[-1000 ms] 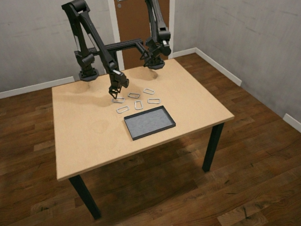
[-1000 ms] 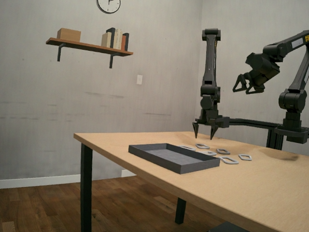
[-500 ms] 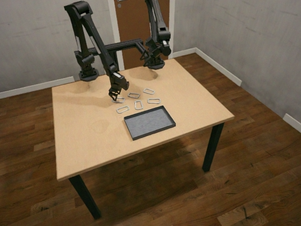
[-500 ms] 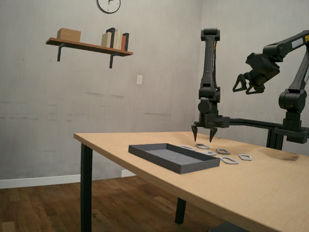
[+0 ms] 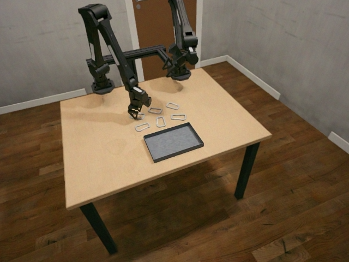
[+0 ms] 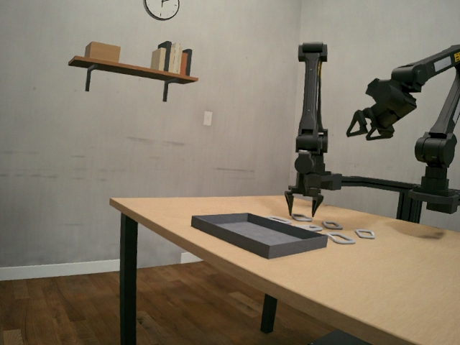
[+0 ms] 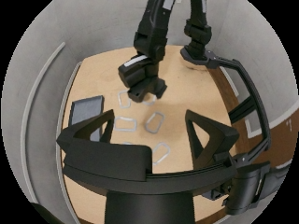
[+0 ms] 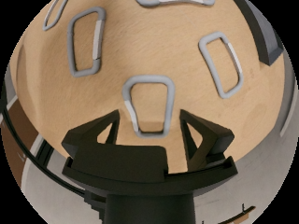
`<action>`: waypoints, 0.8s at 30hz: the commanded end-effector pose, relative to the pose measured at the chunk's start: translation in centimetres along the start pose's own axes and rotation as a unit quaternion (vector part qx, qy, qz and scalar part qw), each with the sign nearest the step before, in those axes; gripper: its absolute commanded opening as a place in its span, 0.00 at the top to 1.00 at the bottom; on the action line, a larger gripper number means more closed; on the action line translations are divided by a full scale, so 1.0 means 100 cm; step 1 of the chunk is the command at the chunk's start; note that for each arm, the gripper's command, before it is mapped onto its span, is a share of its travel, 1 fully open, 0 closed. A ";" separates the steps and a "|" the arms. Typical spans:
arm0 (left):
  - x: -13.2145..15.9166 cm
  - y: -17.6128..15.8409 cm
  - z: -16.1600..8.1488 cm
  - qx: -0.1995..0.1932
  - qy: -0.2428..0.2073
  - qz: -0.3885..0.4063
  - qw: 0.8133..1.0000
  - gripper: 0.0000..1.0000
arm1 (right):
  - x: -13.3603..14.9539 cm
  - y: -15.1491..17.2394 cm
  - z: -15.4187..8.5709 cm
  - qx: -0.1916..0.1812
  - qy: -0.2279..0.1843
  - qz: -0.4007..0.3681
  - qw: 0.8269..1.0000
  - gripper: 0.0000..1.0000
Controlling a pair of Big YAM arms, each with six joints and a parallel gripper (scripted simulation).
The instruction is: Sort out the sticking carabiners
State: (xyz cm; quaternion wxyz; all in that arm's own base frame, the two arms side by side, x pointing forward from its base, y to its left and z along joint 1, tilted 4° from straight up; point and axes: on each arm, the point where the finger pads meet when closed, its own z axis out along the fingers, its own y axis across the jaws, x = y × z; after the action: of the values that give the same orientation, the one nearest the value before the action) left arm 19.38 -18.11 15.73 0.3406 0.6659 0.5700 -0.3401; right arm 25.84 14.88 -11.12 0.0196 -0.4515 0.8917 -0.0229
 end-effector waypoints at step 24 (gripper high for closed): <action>-0.001 0.001 0.000 0.004 -0.001 0.002 1.000 0.00 | -0.007 -0.003 0.003 0.003 -0.009 0.000 1.000 0.12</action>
State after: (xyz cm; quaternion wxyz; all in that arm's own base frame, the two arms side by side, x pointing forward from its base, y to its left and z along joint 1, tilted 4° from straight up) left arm 19.38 -18.11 15.73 0.3406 0.6659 0.5700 -0.3401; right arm 25.91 14.93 -11.54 0.0215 -0.4517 0.8916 -0.0225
